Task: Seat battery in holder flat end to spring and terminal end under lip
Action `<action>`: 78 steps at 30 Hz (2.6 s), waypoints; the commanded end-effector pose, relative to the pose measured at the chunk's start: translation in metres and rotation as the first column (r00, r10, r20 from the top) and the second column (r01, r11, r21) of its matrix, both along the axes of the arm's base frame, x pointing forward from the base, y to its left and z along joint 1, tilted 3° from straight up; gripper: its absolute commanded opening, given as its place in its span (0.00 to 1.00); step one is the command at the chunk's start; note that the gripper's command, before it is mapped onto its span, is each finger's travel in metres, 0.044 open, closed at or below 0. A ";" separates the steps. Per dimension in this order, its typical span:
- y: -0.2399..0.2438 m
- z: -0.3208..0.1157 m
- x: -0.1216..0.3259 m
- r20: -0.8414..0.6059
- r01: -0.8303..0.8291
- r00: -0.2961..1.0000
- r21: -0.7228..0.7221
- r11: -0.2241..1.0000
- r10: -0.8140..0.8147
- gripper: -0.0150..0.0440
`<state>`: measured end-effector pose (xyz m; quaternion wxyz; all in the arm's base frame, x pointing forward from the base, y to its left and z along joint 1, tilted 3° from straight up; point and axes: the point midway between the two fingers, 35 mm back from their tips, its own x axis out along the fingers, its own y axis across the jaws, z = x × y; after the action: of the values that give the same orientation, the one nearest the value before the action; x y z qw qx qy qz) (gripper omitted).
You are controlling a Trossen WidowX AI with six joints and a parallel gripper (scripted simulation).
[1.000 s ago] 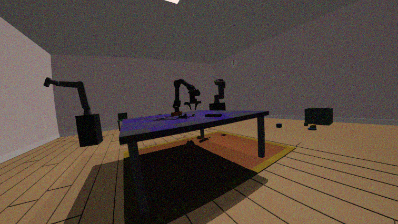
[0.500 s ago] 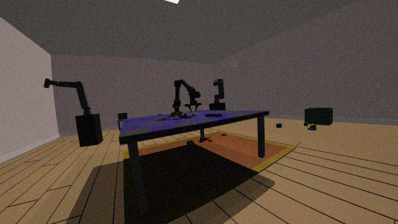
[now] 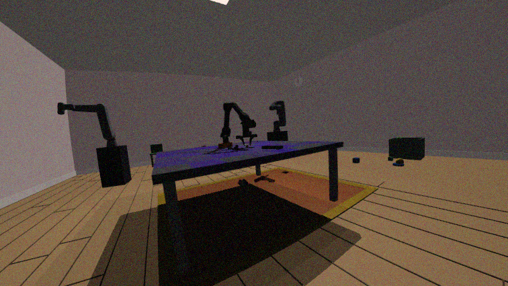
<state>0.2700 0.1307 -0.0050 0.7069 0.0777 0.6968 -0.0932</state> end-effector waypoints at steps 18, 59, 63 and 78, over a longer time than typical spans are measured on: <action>-0.002 -0.005 -0.004 -0.018 0.003 1.000 -0.006 1.000 -0.003 0.37; -0.105 0.069 0.014 0.025 0.959 -0.282 0.021 -0.281 -0.959 0.37; -0.119 0.073 0.013 0.024 0.863 -0.505 0.027 -0.505 -0.863 0.37; -0.134 0.066 0.014 -0.036 0.694 -0.718 0.038 -0.719 -0.695 0.37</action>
<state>0.2871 -0.0037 0.0669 0.1904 0.6868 0.1802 -0.6780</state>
